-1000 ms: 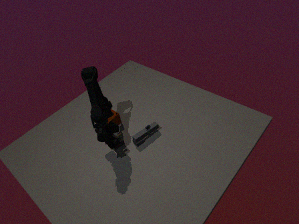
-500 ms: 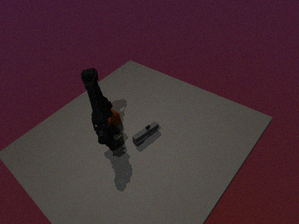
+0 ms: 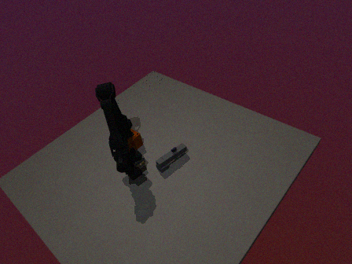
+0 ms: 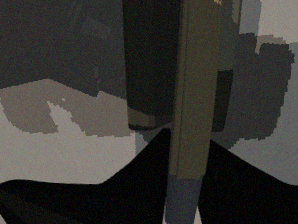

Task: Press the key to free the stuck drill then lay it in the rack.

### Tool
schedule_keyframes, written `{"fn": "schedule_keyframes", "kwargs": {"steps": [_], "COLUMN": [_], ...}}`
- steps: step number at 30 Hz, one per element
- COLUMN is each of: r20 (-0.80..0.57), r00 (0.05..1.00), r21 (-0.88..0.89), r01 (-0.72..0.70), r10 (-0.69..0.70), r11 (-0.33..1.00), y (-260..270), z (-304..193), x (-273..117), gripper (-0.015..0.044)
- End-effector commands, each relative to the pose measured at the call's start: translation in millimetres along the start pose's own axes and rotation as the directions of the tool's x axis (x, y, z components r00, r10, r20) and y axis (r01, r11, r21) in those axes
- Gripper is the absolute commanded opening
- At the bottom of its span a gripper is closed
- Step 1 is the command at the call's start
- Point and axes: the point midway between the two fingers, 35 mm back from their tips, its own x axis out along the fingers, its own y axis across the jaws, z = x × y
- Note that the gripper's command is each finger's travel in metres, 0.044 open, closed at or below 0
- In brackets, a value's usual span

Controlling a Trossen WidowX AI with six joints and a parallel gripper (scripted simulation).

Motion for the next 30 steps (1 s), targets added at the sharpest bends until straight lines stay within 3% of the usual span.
{"fn": "schedule_keyframes", "kwargs": {"steps": [1,15,30], "r20": [0.000,0.000,-0.010], "r00": [1.000,1.000,1.000], "r21": [-0.004,-0.004,0.000], "r01": [-0.005,-0.006,-0.002], "r10": [0.005,0.006,0.002], "r11": [1.000,1.000,1.000], "y": [2,6,4], "z": [1,2,-1], "x": [5,18,12], "gripper": [0.0000,0.0000,0.0394]}}
